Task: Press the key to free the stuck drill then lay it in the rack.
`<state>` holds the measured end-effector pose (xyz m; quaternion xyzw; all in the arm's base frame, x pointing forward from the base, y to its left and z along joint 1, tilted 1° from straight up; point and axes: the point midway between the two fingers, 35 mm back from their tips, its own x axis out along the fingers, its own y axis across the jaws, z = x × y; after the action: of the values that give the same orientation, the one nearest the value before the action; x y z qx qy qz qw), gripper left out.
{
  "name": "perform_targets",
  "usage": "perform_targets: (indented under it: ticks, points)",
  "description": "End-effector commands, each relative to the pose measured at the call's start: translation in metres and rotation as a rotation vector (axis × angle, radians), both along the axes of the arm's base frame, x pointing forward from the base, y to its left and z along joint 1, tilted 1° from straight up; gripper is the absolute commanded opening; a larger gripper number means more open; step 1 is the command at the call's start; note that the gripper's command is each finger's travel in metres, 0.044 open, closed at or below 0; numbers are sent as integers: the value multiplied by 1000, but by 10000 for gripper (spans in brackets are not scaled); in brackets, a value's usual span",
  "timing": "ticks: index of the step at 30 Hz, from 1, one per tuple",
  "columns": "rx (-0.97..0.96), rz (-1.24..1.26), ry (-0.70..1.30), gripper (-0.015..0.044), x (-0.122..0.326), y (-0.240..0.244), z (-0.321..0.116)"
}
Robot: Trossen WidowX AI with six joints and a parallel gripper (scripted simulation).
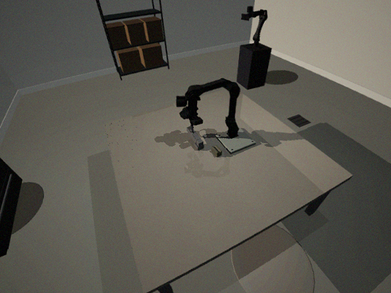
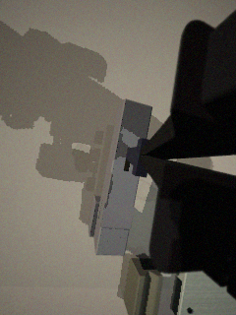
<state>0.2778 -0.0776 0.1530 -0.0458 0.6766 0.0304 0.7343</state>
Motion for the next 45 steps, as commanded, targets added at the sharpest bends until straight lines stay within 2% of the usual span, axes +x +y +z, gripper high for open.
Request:
perform_targets:
  ticks: [1,15,19,26,31,32,39,45]
  points:
    - [1,-3,54,0,-6,-3,-18]
    - [1,-3,54,0,-6,-5,-26]
    - [1,-3,53,105,-4,-4,-10]
    - [1,-3,53,289,-2,0,53]
    - [-2,25,36,420,-2,2,47]
    - [-5,88,38,440,0,8,42]
    - [-48,983,54,440,5,98,-25]
    - [-72,1489,58,440,-12,146,-62]
